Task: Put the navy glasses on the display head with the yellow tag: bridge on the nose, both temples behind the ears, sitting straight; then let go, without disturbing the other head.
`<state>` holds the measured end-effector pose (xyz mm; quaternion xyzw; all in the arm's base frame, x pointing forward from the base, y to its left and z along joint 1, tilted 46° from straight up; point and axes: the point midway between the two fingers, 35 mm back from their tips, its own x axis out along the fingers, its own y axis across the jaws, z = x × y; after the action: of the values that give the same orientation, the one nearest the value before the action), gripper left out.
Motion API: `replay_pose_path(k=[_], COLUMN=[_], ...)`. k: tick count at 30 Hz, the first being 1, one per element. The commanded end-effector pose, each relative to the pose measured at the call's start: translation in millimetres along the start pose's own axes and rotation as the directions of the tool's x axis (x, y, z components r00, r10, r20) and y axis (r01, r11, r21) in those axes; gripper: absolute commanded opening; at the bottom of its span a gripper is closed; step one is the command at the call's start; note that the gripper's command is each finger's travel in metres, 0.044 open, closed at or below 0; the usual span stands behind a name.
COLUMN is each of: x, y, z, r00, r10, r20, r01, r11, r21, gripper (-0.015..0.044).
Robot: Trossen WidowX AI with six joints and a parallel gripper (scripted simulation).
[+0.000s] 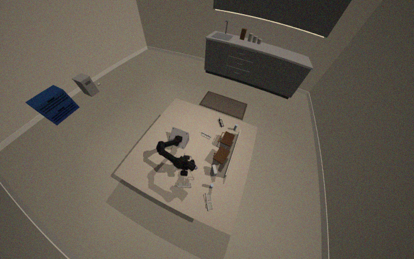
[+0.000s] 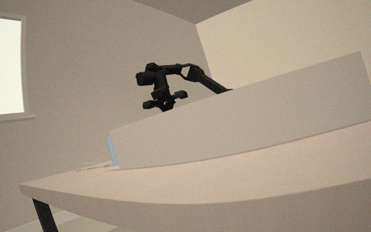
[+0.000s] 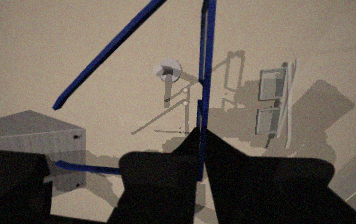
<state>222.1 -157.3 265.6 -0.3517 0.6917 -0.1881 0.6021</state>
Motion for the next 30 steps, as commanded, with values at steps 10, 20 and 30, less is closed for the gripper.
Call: replay_pose_path(k=[10, 20, 30], x=[15.2, 54.6, 57.0], y=[-3.5, -4.2, -7.5], z=[-5.2, -6.8, -12.1], r00=[1.0, 1.0, 1.0], r10=[-0.005, -0.011, -0.012], r20=[0.001, 0.0, 0.0], r01=[0.005, 0.011, 0.012], r11=[0.999, 0.999, 0.999], r21=[0.044, 0.044, 0.044], gripper=[0.0, 0.0, 0.0])
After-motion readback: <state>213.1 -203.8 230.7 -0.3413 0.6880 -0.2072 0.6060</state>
